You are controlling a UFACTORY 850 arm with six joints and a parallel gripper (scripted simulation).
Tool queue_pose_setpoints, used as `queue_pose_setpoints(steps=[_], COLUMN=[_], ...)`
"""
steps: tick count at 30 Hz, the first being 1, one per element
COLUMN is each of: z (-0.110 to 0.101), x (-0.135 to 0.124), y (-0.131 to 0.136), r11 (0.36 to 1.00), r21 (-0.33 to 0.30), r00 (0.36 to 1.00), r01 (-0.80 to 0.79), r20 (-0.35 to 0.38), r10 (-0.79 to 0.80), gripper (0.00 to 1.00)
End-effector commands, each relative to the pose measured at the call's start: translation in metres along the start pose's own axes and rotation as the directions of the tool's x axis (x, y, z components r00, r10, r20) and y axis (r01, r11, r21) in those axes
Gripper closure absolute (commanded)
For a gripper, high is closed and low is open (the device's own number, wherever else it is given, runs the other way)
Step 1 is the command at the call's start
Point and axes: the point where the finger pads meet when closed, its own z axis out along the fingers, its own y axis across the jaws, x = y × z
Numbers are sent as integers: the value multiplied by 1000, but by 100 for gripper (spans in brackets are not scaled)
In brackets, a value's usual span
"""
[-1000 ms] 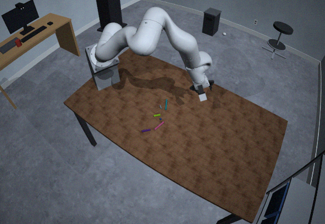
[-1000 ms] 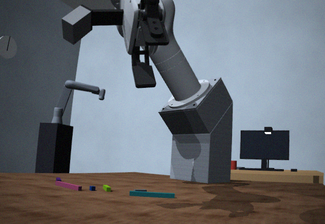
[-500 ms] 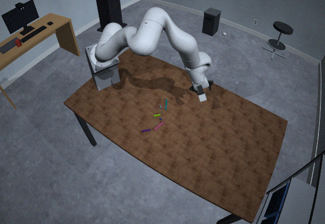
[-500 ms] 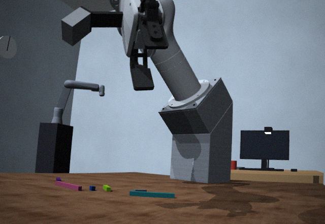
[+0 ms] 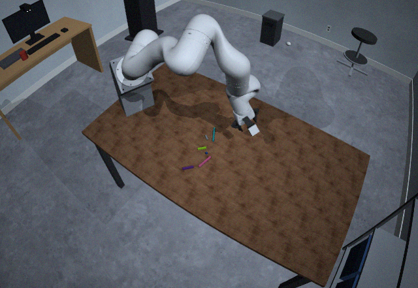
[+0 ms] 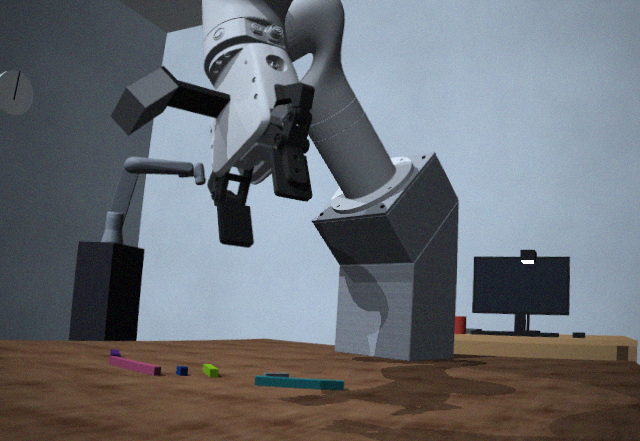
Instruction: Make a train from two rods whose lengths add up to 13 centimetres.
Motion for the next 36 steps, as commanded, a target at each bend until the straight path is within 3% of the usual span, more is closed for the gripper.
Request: queue_pose_setpoints(steps=[1, 6, 7, 10, 12, 13, 15, 21, 22, 24, 25, 29, 31, 33, 34, 36], z=[7, 9, 12, 13, 13, 14, 15, 15, 15, 15, 14, 14, 11, 11, 9, 9], x=[-8, -13, -18, -24, -24, -30, -30, -43, -47, -49, -54, -55, -65, -66, -71, -72], y=[32, 49, 67, 83, 83, 101, 103, 138, 151, 154, 167, 170, 195, 197, 208, 209], r11=[987, 969, 945, 916, 916, 877, 872, 775, 733, 720, 672, 664, 561, 551, 503, 498], r21=[-59, -81, -103, -120, -120, -138, -139, -162, -166, -167, -169, -169, -163, -162, -155, -155], r00=[988, 973, 950, 924, 924, 887, 883, 792, 752, 739, 693, 685, 584, 574, 526, 521], r01=[152, 231, 312, 383, 383, 461, 469, 611, 659, 673, 721, 729, 812, 819, 850, 853], r20=[1, 9, 22, 37, 37, 57, 60, 109, 130, 136, 159, 163, 210, 214, 235, 237], r10=[-152, -231, -311, -382, -382, -457, -465, -601, -647, -659, -703, -710, -784, -790, -817, -820], gripper=[0, 0, 0, 0, 0, 0, 0, 0, 0, 0, 0, 0, 0, 0, 0, 0])
